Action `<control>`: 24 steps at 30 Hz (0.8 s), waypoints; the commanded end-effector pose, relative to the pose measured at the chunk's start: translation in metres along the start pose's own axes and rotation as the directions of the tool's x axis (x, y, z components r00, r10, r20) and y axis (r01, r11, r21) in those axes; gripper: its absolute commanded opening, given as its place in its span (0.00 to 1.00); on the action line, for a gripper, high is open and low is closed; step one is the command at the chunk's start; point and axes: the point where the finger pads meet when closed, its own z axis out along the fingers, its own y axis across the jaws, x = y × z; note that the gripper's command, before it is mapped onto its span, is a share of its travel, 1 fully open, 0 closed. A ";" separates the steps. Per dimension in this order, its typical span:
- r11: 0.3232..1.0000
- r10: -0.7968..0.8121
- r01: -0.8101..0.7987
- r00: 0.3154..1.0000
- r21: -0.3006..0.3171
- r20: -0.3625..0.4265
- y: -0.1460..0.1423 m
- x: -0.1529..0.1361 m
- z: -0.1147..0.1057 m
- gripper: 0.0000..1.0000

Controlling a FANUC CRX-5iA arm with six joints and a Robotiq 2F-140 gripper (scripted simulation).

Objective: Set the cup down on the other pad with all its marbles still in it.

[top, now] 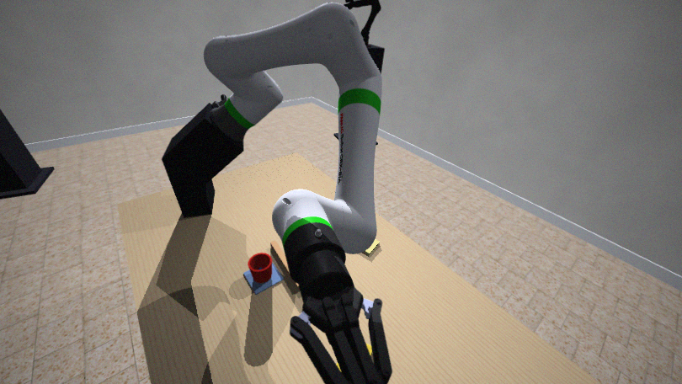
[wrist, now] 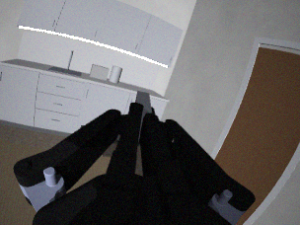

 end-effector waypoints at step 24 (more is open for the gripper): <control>0.718 -0.664 0.581 0.737 0.383 0.126 -0.001 -0.010 -0.039 0.00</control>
